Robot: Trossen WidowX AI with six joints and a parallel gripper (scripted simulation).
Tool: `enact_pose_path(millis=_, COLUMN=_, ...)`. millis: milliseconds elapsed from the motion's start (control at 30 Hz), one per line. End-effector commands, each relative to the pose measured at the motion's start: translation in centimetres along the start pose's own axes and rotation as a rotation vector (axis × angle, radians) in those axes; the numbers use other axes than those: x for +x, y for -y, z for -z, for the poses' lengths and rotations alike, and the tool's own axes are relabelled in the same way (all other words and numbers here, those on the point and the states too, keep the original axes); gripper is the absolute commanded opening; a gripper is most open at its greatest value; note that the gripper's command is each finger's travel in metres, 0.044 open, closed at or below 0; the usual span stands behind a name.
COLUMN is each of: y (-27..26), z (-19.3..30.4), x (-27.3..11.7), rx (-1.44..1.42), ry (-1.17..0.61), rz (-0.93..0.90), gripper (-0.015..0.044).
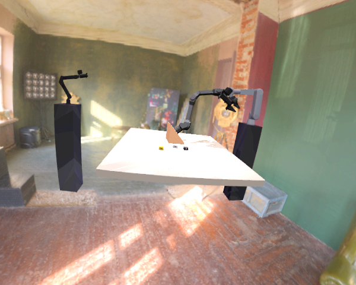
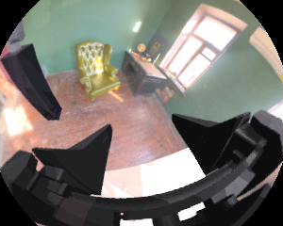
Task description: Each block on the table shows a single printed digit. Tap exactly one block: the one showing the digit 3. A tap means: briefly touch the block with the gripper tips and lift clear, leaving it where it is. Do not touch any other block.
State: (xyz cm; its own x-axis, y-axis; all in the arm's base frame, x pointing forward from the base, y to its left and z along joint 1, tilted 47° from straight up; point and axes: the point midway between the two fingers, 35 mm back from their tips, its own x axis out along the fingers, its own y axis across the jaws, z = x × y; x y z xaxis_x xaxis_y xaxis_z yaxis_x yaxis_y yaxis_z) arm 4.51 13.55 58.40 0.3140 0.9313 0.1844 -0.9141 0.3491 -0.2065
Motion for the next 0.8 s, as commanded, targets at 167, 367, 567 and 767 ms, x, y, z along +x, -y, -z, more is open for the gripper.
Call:
enact_pose_path(millis=167, y=5.5, z=13.1, x=8.4, rx=-0.037, ry=-0.455, rz=0.121, gripper=0.0400)
enact_pose_path(millis=367, y=10.9, z=22.6, x=9.3, rx=0.036, ry=-0.734, rz=0.190, gripper=0.0400)
enact_pose_path(millis=567, y=16.1, z=31.8, x=6.4, rx=0.185, ry=-0.977, rz=0.245, gripper=0.0400)
enact_pose_path(millis=767, y=19.7, z=40.0, x=0.7, rx=0.410, ry=-1.168, rz=0.289, gripper=0.0400)
